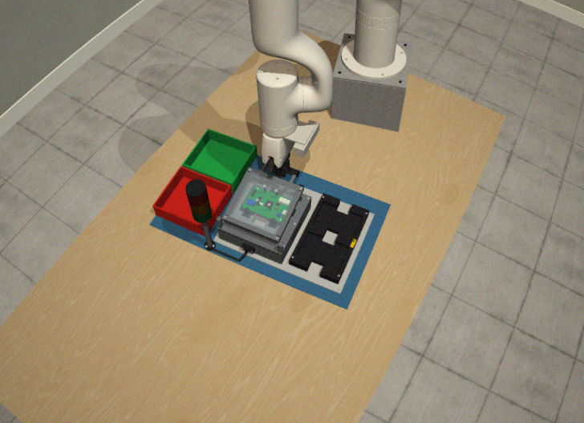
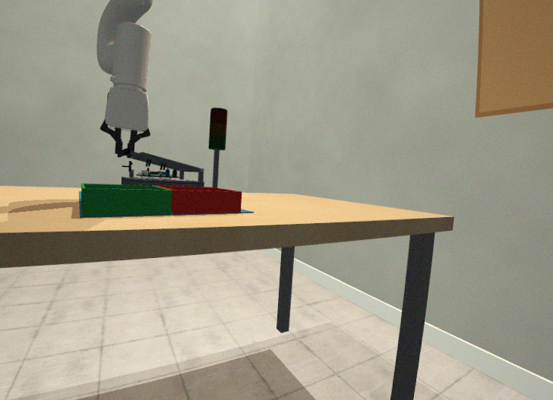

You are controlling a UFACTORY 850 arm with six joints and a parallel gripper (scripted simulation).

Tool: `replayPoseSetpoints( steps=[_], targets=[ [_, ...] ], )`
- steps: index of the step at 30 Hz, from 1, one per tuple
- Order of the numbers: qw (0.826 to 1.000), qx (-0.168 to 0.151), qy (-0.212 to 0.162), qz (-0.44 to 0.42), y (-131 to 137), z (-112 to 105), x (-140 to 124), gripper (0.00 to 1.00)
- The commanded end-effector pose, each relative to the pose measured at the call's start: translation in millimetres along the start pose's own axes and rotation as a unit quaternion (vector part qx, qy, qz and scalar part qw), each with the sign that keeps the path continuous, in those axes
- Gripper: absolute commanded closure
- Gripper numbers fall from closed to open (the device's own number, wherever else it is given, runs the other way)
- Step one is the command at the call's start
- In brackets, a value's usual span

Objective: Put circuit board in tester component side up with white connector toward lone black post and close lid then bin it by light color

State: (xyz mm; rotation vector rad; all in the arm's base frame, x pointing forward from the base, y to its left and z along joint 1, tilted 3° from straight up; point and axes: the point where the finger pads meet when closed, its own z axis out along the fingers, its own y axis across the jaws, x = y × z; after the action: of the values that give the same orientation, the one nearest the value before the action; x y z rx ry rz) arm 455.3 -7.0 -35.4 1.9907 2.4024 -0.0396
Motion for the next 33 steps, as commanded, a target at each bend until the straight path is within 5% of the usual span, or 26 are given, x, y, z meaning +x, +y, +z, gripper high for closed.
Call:
replayPoseSetpoints(
  steps=[1,33],
  targets=[
    [1.000,-0.008,-0.011,0.001,-0.1,4.3,-0.4,1.00],
    [1.000,-0.008,-0.012,0.001,-2.0,23.6,-1.1,1.00]
  ],
)
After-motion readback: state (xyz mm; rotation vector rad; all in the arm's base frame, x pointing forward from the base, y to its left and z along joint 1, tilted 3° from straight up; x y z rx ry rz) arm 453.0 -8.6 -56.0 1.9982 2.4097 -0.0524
